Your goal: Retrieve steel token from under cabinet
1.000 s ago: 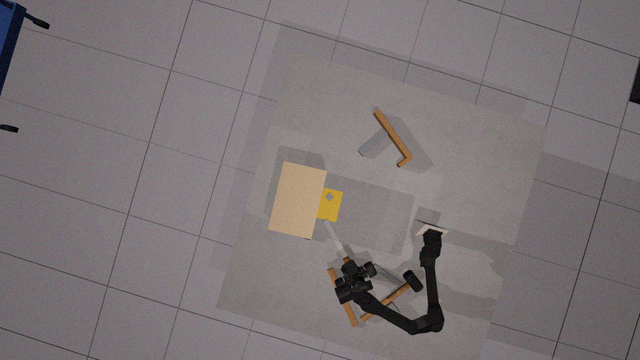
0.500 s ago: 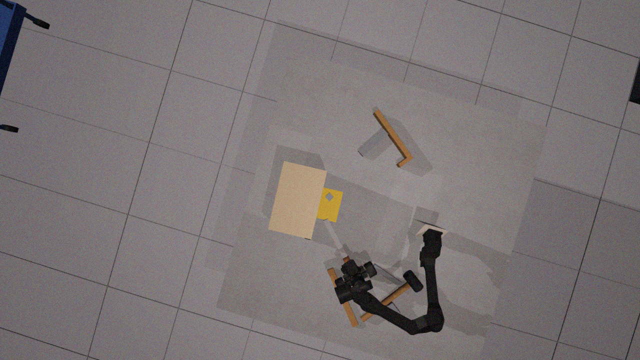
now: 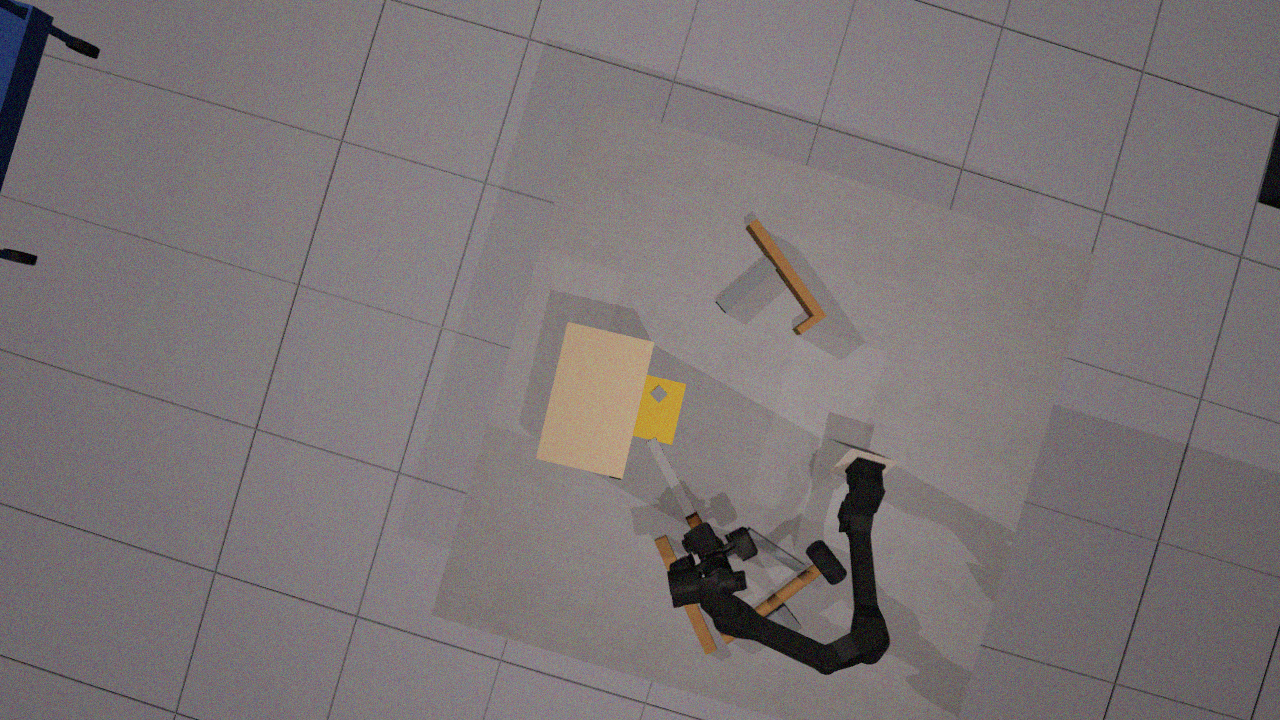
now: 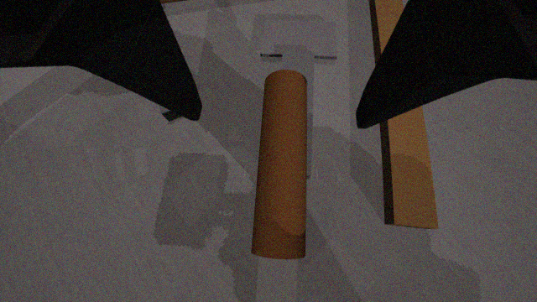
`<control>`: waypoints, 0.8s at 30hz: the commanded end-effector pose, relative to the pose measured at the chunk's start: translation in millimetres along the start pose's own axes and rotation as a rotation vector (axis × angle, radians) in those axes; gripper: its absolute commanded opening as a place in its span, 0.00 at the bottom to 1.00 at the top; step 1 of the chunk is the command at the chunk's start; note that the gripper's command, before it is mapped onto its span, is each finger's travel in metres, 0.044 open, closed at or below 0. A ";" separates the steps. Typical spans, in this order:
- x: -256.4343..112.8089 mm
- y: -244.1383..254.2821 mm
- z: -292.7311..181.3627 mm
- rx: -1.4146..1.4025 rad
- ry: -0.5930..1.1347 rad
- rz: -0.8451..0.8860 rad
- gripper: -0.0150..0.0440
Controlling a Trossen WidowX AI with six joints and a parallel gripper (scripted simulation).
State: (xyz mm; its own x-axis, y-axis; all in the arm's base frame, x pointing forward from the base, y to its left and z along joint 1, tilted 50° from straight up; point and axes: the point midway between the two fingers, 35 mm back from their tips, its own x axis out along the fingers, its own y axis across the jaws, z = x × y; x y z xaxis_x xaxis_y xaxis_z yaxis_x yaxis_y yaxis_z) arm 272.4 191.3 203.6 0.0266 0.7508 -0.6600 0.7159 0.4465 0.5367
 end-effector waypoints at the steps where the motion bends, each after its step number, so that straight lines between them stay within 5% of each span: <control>1: -39.0 2.1 -1.8 -0.006 0.012 0.005 1.00; 24: -36.5 -0.4 -1.2 0.003 0.008 -0.001 1.00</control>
State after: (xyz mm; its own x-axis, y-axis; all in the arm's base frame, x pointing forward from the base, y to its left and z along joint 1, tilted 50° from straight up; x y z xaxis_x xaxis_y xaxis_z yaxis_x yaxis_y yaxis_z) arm 270.3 164.6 229.1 0.0195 0.7564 -0.6538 0.7132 0.4478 0.5393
